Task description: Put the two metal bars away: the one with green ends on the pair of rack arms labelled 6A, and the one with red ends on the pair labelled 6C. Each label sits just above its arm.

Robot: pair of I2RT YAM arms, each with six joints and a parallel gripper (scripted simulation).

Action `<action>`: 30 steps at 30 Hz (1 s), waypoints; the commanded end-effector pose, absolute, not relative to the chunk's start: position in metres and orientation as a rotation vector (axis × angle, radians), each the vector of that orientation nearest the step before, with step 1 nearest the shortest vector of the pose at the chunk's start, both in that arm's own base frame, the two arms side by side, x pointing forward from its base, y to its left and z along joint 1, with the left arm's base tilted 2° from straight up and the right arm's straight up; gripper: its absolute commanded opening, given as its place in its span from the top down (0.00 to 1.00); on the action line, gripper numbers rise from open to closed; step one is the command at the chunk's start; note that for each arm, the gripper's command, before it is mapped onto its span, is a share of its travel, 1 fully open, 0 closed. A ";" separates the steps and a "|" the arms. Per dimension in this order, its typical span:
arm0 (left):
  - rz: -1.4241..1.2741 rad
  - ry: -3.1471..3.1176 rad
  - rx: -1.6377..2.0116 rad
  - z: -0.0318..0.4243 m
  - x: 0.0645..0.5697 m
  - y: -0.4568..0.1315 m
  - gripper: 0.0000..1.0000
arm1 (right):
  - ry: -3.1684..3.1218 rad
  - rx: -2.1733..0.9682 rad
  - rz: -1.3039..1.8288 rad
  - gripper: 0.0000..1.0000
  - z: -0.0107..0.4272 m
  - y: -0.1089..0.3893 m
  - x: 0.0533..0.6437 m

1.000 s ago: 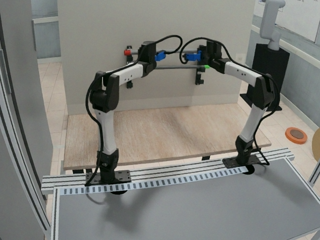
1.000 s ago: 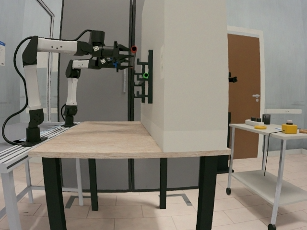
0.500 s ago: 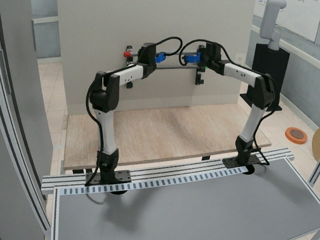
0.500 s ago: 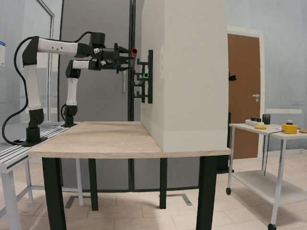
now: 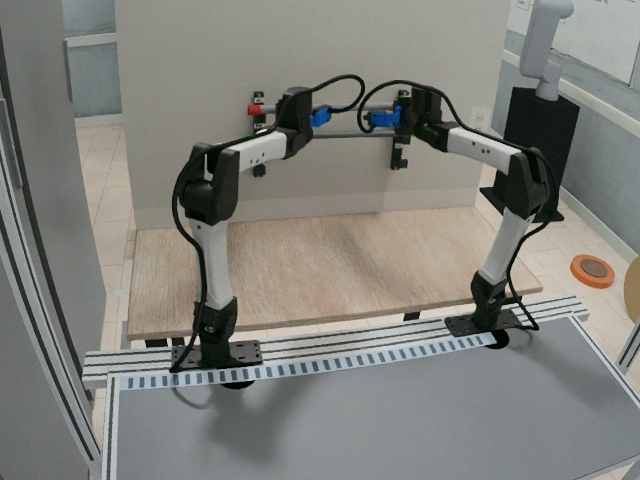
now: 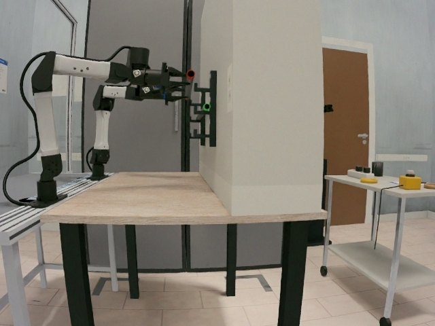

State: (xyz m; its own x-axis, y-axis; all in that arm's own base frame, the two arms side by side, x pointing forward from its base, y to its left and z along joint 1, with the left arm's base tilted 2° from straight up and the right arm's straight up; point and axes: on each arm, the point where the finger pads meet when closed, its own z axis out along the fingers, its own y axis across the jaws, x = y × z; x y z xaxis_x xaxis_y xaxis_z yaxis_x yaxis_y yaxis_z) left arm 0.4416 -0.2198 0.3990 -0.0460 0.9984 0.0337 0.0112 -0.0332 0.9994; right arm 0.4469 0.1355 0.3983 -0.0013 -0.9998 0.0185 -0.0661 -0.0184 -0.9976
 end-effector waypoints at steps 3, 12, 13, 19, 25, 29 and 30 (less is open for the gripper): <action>1.246 1.195 1.198 0.415 0.433 -0.222 1.00 | 1.192 -1.224 -1.190 1.00 0.416 0.140 0.442; 1.246 1.195 1.198 0.416 0.433 -0.222 1.00 | 1.192 -1.224 -1.190 1.00 0.416 0.140 0.442; 1.246 1.195 1.198 0.417 0.433 -0.222 1.00 | 1.192 -1.224 -1.190 1.00 0.416 0.140 0.442; 1.246 1.195 1.198 0.418 0.433 -0.222 1.00 | 1.192 -1.224 -1.190 1.00 0.416 0.140 0.442; 1.246 1.195 1.198 0.418 0.433 -0.222 1.00 | 1.192 -1.224 -1.190 1.00 0.416 0.140 0.442; 1.246 1.195 1.198 0.419 0.433 -0.222 1.00 | 1.192 -1.224 -1.190 1.00 0.416 0.140 0.442; 1.246 1.195 1.198 0.419 0.433 -0.222 1.00 | 1.192 -1.224 -1.190 1.00 0.416 0.140 0.442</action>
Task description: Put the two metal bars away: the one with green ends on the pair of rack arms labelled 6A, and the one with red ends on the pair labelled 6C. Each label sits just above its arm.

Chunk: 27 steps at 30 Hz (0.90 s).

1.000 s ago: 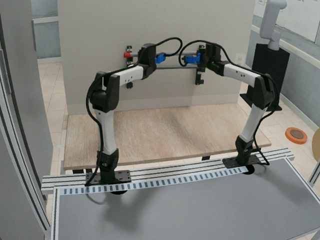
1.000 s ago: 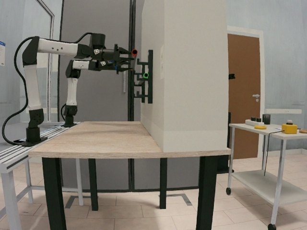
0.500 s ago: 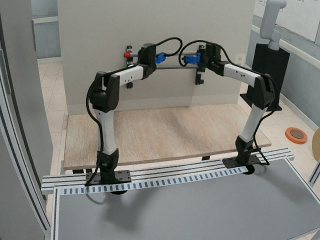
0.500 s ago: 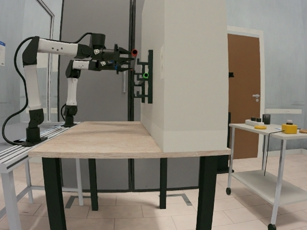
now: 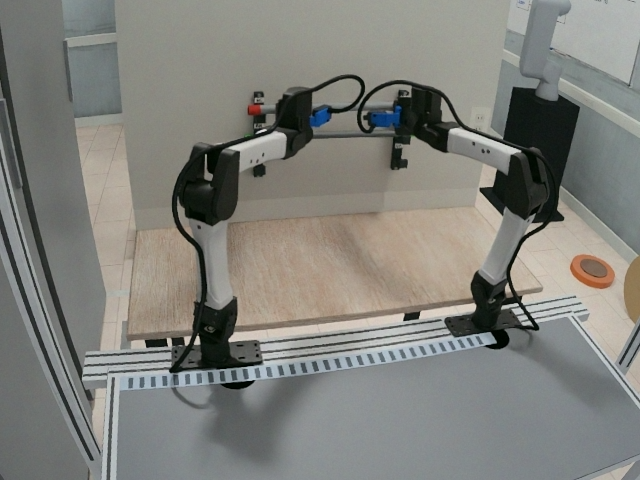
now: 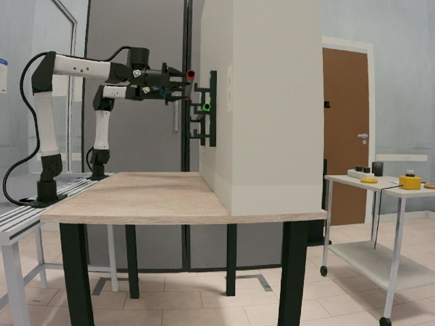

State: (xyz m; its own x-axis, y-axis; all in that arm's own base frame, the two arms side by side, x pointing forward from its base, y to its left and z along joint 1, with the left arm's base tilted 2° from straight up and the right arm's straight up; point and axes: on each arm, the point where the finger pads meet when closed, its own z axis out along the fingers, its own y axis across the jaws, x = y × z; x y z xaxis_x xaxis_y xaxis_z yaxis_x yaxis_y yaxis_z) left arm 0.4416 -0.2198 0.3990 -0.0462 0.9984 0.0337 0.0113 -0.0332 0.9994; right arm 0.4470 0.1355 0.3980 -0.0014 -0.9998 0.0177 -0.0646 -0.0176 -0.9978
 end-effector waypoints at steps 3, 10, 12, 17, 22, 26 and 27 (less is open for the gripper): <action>1.246 1.195 1.198 0.420 0.433 -0.222 1.00 | 1.192 -1.224 -1.190 1.00 0.416 0.140 0.442; 1.246 1.195 1.198 0.421 0.433 -0.222 1.00 | 1.192 -1.224 -1.190 1.00 0.416 0.140 0.442; 1.246 1.195 1.198 0.421 0.433 -0.222 1.00 | 1.192 -1.224 -1.190 1.00 0.416 0.140 0.442; 1.246 1.195 1.198 0.422 0.437 -0.222 1.00 | 1.192 -1.224 -1.190 1.00 0.416 0.141 0.446; 1.246 1.195 1.198 0.423 0.442 -0.222 1.00 | 1.192 -1.224 -1.190 1.00 0.416 0.141 0.451; 1.246 1.195 1.198 0.423 0.445 -0.222 1.00 | 1.192 -1.224 -1.190 1.00 0.416 0.141 0.454; 1.246 1.195 1.198 0.423 0.446 -0.222 1.00 | 1.192 -1.224 -1.190 1.00 0.416 0.141 0.455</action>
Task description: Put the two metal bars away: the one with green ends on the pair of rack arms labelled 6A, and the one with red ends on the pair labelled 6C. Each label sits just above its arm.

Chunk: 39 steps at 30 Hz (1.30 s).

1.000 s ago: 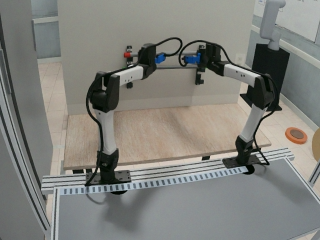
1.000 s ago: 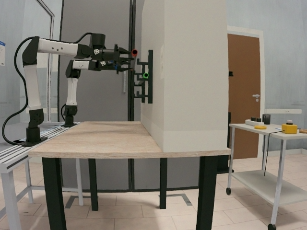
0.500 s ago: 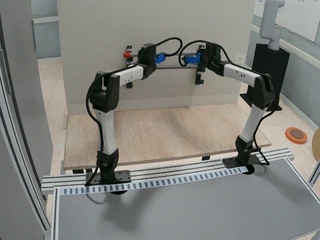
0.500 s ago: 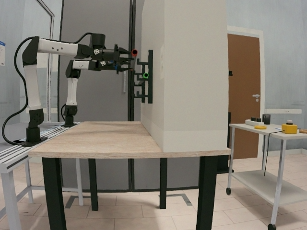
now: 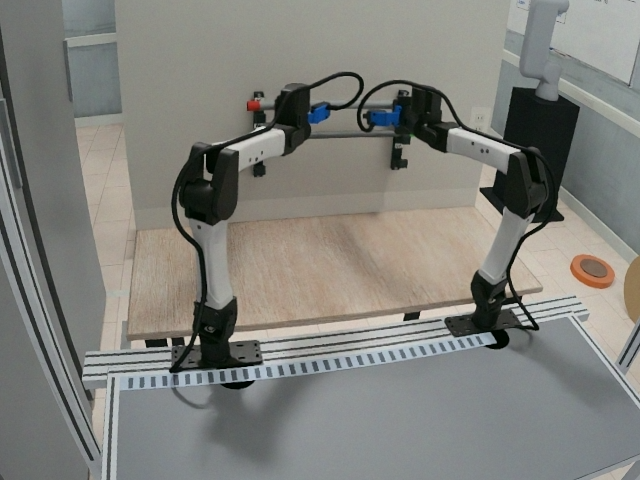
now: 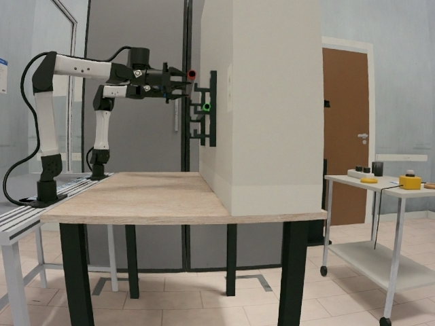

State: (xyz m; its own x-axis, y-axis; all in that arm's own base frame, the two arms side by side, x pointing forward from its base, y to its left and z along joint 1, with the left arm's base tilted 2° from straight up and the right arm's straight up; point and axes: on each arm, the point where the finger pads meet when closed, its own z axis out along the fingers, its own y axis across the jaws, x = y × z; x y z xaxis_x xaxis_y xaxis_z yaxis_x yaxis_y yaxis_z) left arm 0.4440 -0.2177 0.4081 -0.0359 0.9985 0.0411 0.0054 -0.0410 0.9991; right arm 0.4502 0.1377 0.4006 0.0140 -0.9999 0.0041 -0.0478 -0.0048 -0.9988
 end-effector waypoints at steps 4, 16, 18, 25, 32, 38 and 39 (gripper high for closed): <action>1.246 1.195 1.198 0.423 0.448 -0.221 1.00 | 1.192 -1.224 -1.190 1.00 0.415 0.141 0.457; 1.246 1.195 1.198 0.417 0.459 -0.221 1.00 | 1.192 -1.224 -1.190 1.00 0.414 0.141 0.468; 1.246 1.195 1.198 0.417 0.460 -0.221 1.00 | 1.192 -1.224 -1.190 1.00 0.414 0.141 0.469; 1.246 1.195 1.198 0.417 0.465 -0.221 1.00 | 1.192 -1.224 -1.190 1.00 0.417 0.141 0.474; 1.246 1.195 1.198 0.417 0.471 -0.221 1.00 | 1.192 -1.224 -1.190 1.00 0.419 0.141 0.480; 1.246 1.195 1.198 0.417 0.475 -0.221 1.00 | 1.192 -1.224 -1.190 1.00 0.420 0.141 0.484; 1.246 1.195 1.198 0.417 0.476 -0.221 1.00 | 1.192 -1.224 -1.190 1.00 0.420 0.142 0.485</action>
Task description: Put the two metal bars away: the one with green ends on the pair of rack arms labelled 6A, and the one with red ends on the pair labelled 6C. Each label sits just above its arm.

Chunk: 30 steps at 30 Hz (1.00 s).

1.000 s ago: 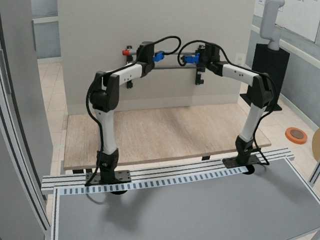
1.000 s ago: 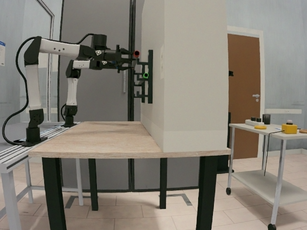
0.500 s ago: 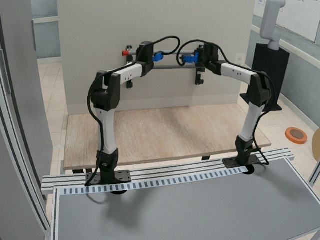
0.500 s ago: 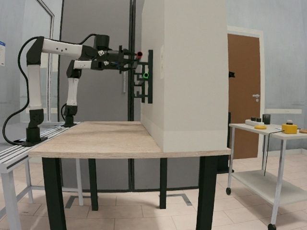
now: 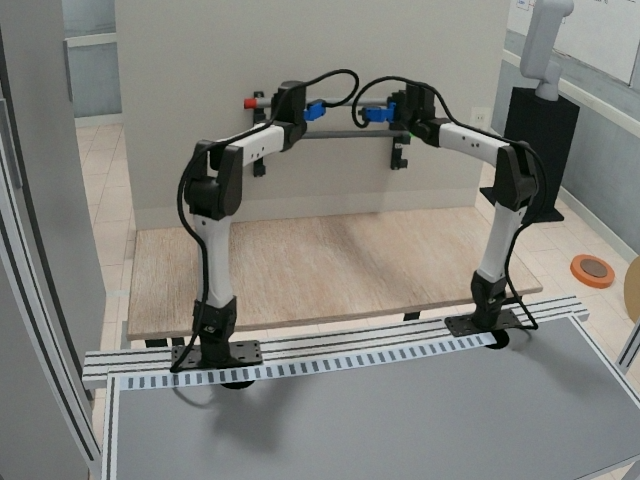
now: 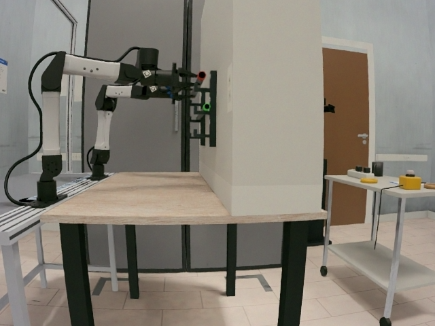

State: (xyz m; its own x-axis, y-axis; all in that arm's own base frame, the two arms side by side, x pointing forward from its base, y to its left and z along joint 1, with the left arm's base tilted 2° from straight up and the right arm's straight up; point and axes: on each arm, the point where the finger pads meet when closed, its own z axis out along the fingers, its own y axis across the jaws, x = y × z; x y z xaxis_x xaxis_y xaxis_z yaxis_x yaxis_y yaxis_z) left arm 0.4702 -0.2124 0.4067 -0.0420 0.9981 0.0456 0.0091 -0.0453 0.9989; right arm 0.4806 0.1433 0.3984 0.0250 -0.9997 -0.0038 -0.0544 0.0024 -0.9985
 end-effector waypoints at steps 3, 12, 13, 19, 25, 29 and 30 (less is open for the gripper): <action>1.246 1.195 1.198 0.416 0.479 -0.221 1.00 | 1.192 -1.224 -1.190 1.00 0.420 0.142 0.487; 1.246 1.195 1.198 0.413 0.487 -0.221 1.00 | 1.192 -1.224 -1.190 1.00 0.420 0.142 0.496; 1.246 1.195 1.198 0.413 0.487 -0.221 1.00 | 1.192 -1.224 -1.190 1.00 0.420 0.142 0.496; 1.246 1.195 1.198 0.407 0.487 -0.221 1.00 | 1.192 -1.224 -1.190 1.00 0.410 0.142 0.496; 1.246 1.195 1.198 0.400 0.487 -0.220 1.00 | 1.192 -1.224 -1.190 1.00 0.398 0.142 0.495; 1.246 1.195 1.198 0.395 0.487 -0.220 1.00 | 1.192 -1.224 -1.190 1.00 0.390 0.142 0.495; 1.246 1.195 1.198 0.395 0.487 -0.220 1.00 | 1.192 -1.224 -1.190 1.00 0.390 0.142 0.495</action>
State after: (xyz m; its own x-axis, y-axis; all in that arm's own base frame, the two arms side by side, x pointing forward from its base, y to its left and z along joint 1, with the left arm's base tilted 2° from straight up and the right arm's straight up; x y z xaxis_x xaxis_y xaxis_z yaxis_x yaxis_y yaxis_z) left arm 0.4836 -0.2123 0.3925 -0.0418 0.9979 0.0487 0.0128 -0.0482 0.9988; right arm 0.4951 0.1433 0.3813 0.0249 -0.9997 -0.0033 -0.0536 0.0019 -0.9986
